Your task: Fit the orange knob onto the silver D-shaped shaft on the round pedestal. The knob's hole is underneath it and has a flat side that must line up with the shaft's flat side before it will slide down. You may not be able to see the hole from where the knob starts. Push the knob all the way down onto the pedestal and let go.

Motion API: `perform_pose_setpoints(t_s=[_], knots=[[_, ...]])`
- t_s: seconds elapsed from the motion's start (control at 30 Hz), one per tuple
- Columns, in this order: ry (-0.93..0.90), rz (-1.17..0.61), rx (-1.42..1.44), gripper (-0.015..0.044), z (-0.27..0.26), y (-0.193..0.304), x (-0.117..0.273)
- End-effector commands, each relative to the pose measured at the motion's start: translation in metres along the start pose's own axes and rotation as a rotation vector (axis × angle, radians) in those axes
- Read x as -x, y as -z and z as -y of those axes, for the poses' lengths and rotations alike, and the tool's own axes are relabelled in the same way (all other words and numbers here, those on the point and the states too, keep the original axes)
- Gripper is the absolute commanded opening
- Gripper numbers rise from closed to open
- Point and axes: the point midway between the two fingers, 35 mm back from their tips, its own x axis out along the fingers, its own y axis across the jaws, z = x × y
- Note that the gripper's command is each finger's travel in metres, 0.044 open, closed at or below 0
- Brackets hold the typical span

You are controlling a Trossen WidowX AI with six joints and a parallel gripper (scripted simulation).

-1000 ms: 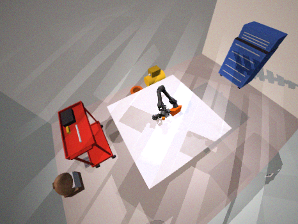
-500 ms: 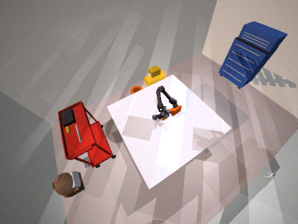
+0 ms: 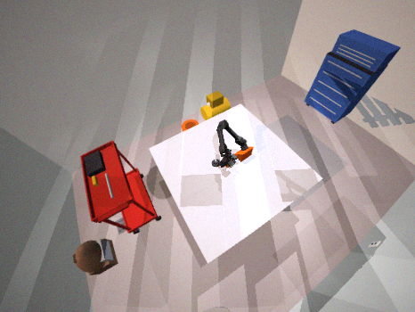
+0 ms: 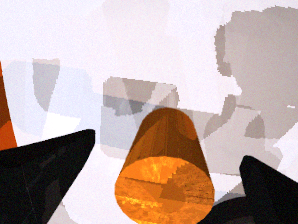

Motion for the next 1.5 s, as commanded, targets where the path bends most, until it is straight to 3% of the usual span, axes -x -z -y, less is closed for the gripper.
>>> perform_pose_setpoints(t_s=[0.0,0.23,0.57,0.8,0.97,1.47], knots=[[0.002,-0.006,0.006,0.044,-0.001,0.001,-0.007],[0.003,-0.008,0.007,0.044,-0.002,0.002,-0.016],[0.003,-0.008,0.007,0.0177,-0.002,0.002,-0.016],[0.003,-0.008,0.007,0.0131,-0.002,0.002,-0.016],[0.004,-0.002,0.008,0.0,0.002,-0.002,-0.004],[0.005,0.014,0.012,0.0,0.008,-0.02,0.077]])
